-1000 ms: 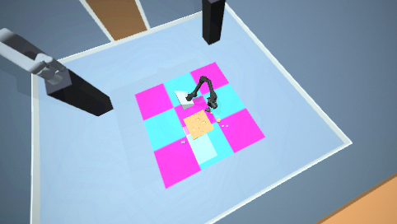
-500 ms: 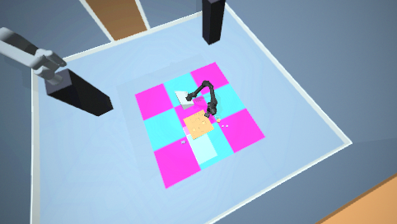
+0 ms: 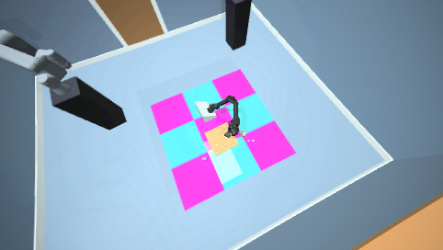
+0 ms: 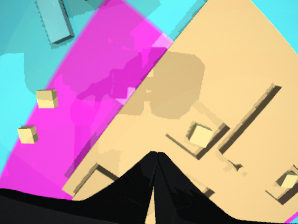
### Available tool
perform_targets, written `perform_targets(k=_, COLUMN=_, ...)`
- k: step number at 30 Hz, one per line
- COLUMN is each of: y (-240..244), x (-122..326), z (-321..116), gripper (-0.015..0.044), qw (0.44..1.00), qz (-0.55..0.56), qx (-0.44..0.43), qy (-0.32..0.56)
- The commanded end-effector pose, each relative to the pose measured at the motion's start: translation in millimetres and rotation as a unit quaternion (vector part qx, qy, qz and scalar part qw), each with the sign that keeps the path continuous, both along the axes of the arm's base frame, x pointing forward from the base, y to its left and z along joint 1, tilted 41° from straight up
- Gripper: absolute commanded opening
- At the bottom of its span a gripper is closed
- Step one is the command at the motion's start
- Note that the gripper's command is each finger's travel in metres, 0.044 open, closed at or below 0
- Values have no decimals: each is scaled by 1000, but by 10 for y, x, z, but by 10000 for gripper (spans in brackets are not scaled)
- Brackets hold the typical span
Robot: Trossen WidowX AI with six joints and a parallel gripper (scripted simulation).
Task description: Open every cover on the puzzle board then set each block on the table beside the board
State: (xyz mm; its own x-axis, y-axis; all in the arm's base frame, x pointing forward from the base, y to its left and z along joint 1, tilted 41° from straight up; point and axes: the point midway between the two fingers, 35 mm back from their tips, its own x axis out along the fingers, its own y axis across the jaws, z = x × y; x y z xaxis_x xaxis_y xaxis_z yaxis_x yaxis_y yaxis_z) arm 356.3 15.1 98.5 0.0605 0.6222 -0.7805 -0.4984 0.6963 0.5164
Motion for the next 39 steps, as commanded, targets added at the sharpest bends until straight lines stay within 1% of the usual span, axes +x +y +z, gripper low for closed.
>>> perform_targets(k=1, y=-139, x=90, z=-123, gripper=0, qw=1000, qz=-2, qx=-2, qy=6)
perform_targets(k=12, y=-570, x=314, z=-488, gripper=0, qw=1000, qz=-9, qx=0, qy=14)
perform_targets(k=21, y=-937, x=413, z=-831, gripper=0, qw=1000, qz=-13, qx=5, qy=17)
perform_targets(k=34, y=-1421, x=342, z=-1365, gripper=0, qw=1000, qz=-18, qx=14, qy=21)
perform_targets(k=39, y=-1430, x=339, z=-1409, gripper=0, qw=1000, qz=-18, qx=15, qy=21)
